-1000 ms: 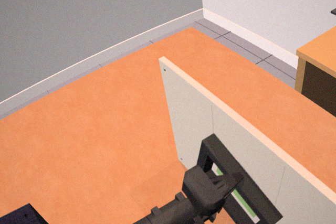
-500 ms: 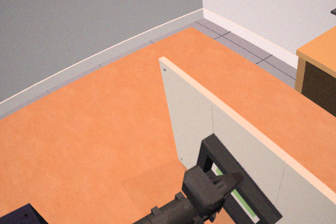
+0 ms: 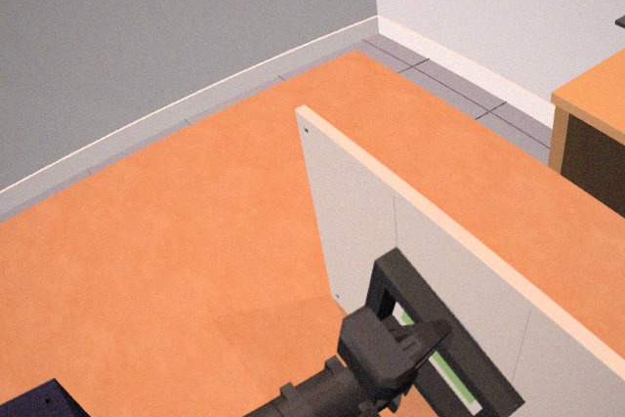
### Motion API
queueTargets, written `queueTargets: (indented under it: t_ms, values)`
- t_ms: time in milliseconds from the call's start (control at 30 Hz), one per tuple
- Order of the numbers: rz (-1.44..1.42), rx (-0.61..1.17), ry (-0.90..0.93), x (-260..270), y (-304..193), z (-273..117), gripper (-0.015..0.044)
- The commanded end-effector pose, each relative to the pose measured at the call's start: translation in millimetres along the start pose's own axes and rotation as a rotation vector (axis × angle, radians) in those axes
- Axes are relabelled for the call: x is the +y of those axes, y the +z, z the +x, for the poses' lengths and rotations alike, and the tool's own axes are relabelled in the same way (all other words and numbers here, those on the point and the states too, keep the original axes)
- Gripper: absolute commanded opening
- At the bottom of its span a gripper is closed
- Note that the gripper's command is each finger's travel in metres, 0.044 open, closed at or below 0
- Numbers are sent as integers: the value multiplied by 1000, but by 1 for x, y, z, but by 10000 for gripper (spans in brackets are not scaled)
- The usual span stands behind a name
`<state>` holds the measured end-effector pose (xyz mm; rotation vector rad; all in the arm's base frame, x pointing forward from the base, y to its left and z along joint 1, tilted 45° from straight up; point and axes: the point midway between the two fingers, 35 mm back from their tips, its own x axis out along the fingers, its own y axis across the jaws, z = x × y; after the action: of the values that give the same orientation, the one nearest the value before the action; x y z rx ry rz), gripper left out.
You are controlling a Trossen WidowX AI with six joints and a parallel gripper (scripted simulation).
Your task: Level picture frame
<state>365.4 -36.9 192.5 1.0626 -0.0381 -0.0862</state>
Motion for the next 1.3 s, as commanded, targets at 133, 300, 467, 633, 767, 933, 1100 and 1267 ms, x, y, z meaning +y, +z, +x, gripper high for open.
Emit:
queueTargets:
  t_ms: [133, 300, 467, 633, 767, 933, 1100, 1267]
  values:
    - [-3, 4, 9, 2, -2, 0, 0]
    - [-3, 4, 9, 2, -4, 0, 0]
    - [-2, 4, 9, 3, -7, 0, 0]
    - [-2, 4, 9, 2, -7, 0, 0]
    - [-2, 4, 9, 3, -7, 0, 0]
    - [-2, 4, 9, 2, -7, 0, 0]
    - [-2, 4, 9, 1, -7, 0, 0]
    - [-2, 4, 9, -1, -7, 0, 0]
